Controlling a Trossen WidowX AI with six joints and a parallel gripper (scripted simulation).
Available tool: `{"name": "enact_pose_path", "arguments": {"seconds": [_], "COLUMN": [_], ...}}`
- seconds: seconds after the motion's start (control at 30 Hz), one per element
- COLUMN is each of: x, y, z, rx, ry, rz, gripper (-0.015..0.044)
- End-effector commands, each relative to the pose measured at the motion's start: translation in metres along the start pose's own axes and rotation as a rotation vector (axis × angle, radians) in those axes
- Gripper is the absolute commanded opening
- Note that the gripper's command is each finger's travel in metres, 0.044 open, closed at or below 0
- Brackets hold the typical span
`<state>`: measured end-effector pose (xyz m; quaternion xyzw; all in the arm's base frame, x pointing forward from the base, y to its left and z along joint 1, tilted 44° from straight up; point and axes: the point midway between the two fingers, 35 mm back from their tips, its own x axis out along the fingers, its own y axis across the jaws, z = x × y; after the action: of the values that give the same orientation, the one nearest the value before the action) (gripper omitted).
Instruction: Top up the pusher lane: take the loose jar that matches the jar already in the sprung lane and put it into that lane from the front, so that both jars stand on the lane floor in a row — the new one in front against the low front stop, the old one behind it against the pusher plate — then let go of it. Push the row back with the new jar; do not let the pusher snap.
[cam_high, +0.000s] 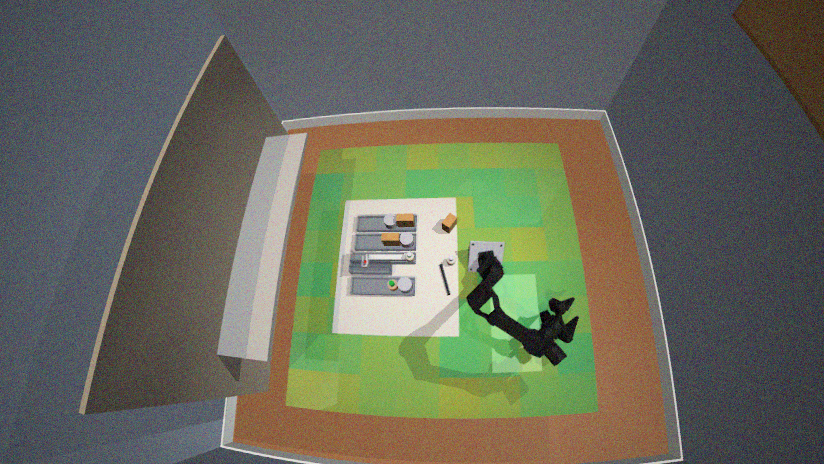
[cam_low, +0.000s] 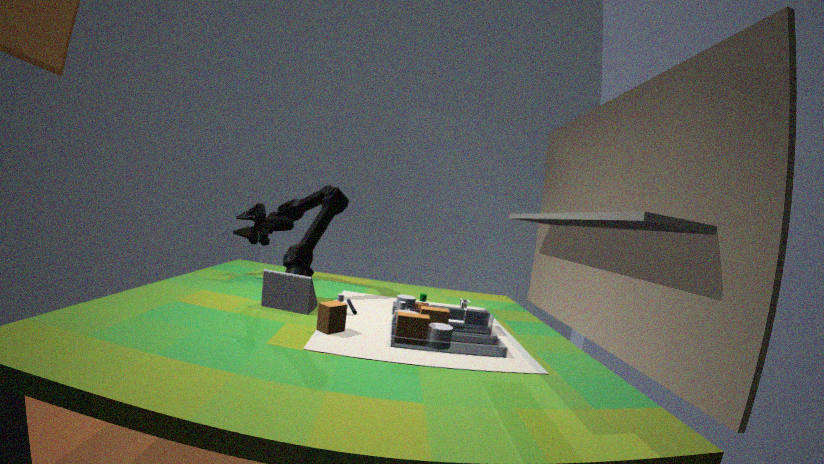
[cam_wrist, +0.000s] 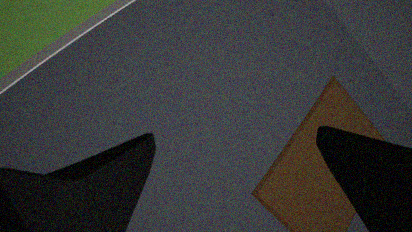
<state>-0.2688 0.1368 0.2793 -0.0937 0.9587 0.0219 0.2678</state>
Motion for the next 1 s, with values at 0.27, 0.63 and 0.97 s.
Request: {"name": "enact_pose_path", "arguments": {"seconds": [0.27, 0.63, 0.97], "x": [-0.118, -0.252, -0.355], "y": [0.097, 0.107, 0.040], "z": [0.052, 0.144, 0.231], "rx": [-0.412, -0.383, -0.167], "ry": [-0.202, -0.575, -0.943], "rz": [0.504, 0.841, 1.016], "gripper": [0.0440, 0.0440, 0.0440]}}
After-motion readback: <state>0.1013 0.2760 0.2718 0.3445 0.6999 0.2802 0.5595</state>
